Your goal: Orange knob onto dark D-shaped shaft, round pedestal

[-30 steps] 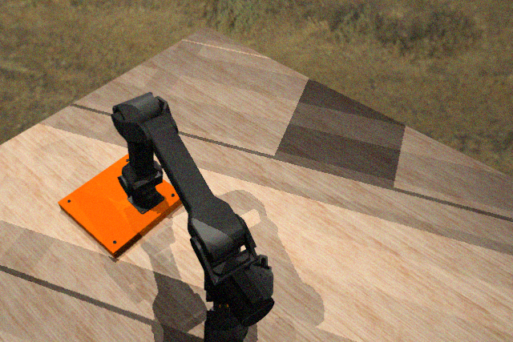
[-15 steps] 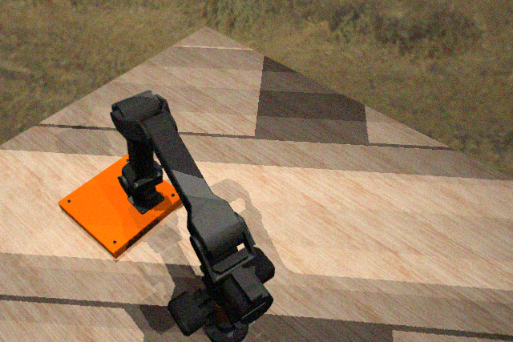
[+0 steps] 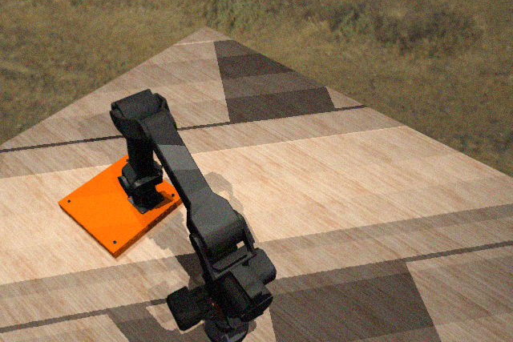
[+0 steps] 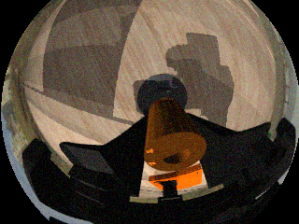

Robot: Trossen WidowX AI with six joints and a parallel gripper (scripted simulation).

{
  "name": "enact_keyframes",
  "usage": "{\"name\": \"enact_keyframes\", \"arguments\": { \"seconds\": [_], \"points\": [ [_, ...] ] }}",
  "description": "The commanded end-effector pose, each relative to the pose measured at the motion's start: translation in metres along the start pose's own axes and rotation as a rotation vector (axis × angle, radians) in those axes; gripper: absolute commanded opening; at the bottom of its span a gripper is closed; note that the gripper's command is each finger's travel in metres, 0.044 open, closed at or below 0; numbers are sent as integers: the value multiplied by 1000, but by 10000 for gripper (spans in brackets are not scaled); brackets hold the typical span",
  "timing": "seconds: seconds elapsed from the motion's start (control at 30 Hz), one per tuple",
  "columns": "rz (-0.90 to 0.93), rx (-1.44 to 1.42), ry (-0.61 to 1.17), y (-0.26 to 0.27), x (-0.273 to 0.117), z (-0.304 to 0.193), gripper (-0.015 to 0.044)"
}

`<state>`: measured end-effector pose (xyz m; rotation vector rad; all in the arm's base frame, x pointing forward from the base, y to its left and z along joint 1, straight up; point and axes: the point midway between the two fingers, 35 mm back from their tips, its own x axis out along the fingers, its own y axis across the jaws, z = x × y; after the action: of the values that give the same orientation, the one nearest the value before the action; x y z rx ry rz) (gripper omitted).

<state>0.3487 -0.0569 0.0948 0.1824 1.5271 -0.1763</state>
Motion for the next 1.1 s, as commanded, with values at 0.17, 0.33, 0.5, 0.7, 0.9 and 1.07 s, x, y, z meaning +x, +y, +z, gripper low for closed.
{"name": "enact_keyframes", "arguments": {
  "seconds": [0.17, 0.33, 0.5, 0.7, 0.9, 1.07],
  "points": [
    [1, 3, -6, -1, -1, 5, 0],
    [2, 3, -6, 0, -3, 7, 0],
    [2, 3, -6, 0, -2, 6, 0],
    [2, 3, -6, 0, 0, 4, 0],
    [2, 3, -6, -1, 2, 3, 0],
    [2, 3, -6, -1, 3, 4, 0]
  ]
}}
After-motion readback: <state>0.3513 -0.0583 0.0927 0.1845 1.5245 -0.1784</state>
